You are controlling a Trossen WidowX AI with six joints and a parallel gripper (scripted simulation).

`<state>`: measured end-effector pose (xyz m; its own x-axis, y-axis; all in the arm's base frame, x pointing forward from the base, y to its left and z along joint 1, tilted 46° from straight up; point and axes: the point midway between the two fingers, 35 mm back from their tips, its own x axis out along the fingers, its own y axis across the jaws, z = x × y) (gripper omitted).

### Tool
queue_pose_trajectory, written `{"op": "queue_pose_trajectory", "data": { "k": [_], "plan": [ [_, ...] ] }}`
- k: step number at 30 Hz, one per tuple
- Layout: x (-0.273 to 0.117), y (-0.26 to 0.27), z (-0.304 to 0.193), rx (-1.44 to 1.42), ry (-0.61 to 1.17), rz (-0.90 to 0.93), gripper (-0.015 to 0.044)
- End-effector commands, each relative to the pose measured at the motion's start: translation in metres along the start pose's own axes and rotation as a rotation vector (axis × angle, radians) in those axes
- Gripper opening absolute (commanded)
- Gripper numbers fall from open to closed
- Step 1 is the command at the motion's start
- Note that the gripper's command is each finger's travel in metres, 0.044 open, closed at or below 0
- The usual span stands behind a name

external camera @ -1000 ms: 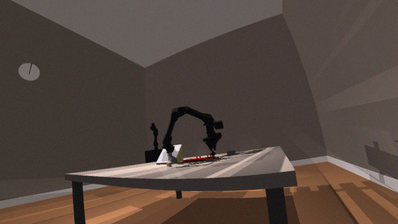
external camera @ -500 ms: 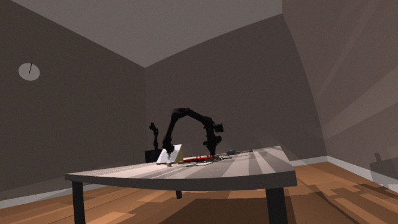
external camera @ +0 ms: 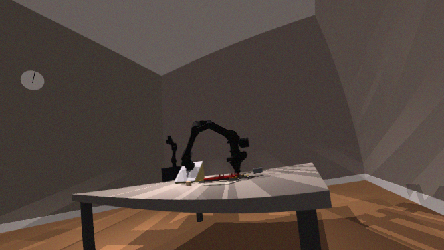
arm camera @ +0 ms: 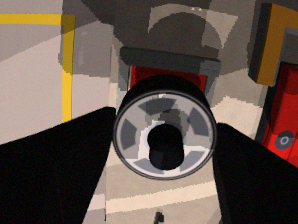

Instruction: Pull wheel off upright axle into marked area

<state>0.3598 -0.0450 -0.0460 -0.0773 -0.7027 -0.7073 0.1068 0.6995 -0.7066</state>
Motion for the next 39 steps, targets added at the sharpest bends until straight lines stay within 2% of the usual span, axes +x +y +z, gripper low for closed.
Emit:
{"op": "queue_pose_trajectory", "data": {
  "k": [1, 39],
  "plan": [
    [-0.002, 0.0, 0.0, 0.003, 0.0, 0.001, 0.0],
    [-0.014, 0.0, 0.001, 0.001, 0.001, 0.0, 0.0]
  ]
}}
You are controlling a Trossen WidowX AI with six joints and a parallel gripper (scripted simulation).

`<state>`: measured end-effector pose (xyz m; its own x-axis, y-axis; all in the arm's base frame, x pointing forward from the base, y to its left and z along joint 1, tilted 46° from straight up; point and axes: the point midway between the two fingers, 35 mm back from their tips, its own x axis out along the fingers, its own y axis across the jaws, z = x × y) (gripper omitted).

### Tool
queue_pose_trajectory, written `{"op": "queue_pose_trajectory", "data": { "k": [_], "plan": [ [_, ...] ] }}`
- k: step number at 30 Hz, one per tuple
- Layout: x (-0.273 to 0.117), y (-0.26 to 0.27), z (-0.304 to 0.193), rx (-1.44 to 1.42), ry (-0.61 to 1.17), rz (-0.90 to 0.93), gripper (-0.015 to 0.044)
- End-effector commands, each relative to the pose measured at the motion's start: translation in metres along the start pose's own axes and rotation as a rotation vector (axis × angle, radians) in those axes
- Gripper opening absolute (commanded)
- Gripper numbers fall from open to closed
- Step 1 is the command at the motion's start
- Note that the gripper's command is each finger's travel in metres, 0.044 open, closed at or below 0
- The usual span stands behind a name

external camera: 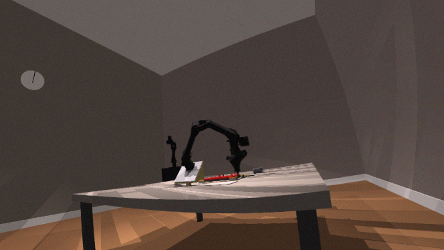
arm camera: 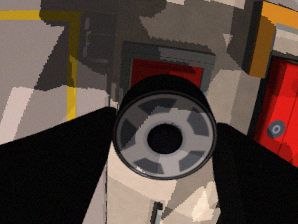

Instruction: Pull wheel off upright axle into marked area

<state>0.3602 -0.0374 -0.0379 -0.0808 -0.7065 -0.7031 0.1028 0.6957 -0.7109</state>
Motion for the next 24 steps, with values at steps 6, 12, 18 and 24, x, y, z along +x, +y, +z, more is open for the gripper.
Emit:
{"op": "queue_pose_trajectory", "data": {
  "k": [6, 12, 18, 24],
  "plan": [
    [-0.005, 0.0004, 0.0011, 0.004, -0.002, 0.006, 0.0],
    [-0.007, 0.0004, 0.0011, 0.004, -0.002, 0.006, 0.0],
    [-0.0089, 0.0005, 0.0011, 0.004, -0.002, 0.005, 0.0],
    [-0.0109, 0.0005, 0.0011, 0.003, -0.002, 0.005, 0.0]
  ]
}}
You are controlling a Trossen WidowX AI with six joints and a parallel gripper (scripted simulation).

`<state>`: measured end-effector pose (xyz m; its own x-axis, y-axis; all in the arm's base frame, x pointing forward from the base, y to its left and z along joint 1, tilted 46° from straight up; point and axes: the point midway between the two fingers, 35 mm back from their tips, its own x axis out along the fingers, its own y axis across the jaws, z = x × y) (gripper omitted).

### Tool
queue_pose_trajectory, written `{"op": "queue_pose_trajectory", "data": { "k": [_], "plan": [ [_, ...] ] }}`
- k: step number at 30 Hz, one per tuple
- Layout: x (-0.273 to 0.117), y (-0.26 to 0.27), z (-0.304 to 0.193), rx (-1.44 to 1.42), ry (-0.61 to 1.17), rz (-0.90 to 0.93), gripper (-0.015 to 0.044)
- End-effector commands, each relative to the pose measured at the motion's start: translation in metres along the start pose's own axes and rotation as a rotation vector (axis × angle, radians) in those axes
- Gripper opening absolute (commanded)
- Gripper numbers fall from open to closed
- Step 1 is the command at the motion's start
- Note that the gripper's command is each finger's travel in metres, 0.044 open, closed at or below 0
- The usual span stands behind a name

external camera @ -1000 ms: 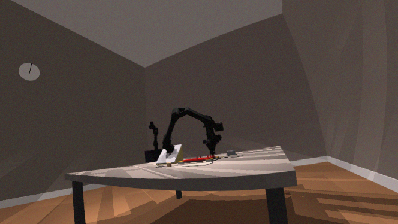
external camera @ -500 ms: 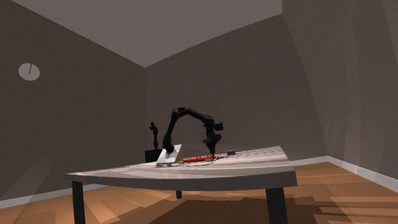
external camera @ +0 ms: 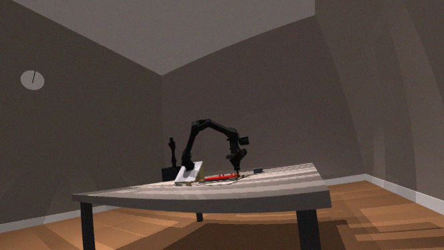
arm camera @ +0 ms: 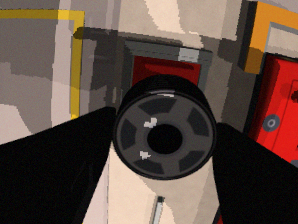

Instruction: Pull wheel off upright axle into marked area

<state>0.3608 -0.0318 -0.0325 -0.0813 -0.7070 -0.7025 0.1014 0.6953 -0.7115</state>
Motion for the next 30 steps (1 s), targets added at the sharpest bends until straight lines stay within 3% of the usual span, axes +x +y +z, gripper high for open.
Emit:
{"op": "queue_pose_trajectory", "data": {
  "k": [1, 30],
  "plan": [
    [-0.0035, 0.0004, 0.0011, 0.005, -0.003, 0.006, 0.0],
    [-0.0131, 0.0004, 0.0008, 0.003, -0.002, 0.005, 0.0]
  ]
}}
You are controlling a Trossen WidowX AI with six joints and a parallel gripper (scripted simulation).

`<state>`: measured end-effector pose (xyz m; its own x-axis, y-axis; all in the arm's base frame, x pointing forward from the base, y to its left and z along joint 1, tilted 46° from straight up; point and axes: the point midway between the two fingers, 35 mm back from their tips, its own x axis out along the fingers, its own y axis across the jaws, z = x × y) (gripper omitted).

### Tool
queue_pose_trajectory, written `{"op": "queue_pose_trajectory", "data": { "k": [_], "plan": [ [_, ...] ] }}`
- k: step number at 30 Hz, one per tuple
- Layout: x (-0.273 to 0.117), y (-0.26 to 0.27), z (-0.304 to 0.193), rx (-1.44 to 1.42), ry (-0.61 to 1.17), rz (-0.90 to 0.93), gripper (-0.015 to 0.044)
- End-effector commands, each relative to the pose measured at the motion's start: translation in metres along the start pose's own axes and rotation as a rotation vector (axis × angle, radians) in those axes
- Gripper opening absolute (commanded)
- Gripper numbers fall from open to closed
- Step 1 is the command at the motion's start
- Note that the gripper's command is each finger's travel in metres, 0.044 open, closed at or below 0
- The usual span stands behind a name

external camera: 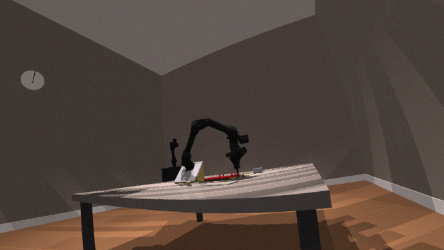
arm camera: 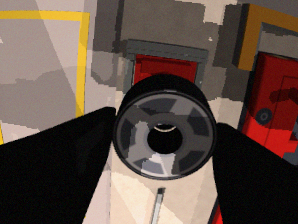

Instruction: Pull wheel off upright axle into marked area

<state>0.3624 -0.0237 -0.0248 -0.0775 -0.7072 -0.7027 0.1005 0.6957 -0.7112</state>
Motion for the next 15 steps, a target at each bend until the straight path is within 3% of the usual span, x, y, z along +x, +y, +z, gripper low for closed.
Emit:
{"op": "queue_pose_trajectory", "data": {
  "k": [1, 15],
  "plan": [
    [-0.002, 0.0, 0.0, 0.004, 0.001, 0.004, 0.0],
    [-0.017, 0.0, 0.0, 0.003, 0.002, 0.005, 0.0]
  ]
}}
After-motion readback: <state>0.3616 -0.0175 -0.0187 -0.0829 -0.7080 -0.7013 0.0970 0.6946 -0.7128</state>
